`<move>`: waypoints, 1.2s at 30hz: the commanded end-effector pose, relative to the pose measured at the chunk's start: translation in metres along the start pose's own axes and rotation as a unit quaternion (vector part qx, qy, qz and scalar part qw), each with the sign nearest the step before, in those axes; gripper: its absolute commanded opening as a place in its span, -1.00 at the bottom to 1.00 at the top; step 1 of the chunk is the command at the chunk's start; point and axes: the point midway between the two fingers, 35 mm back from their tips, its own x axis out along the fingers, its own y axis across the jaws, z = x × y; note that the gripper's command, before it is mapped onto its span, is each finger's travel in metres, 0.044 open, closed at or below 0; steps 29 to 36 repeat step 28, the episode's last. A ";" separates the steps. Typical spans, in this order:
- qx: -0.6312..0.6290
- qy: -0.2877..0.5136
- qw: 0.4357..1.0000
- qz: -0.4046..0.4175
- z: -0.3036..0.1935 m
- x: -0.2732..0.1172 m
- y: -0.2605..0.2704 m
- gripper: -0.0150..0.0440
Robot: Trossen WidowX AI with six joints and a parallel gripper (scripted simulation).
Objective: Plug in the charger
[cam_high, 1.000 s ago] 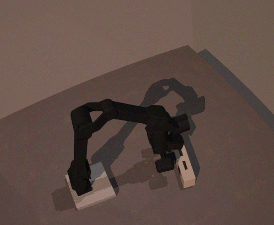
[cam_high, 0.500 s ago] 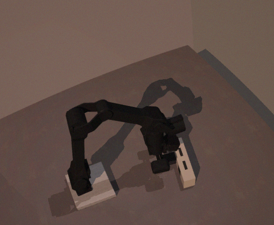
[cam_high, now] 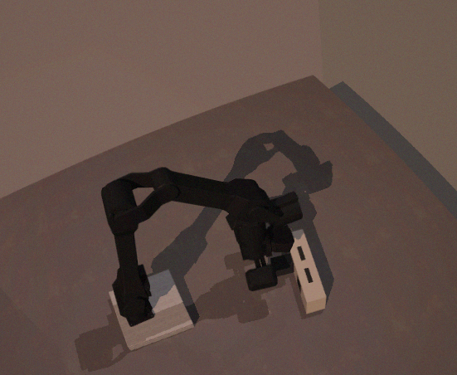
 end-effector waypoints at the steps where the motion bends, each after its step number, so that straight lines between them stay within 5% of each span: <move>1: -0.003 -0.061 0.998 -0.003 0.005 -0.015 0.000 1.00; 9: 0.002 -0.277 0.961 0.000 0.014 -0.072 0.000 1.00; 36: 0.002 -0.281 0.960 0.000 0.014 -0.073 0.000 1.00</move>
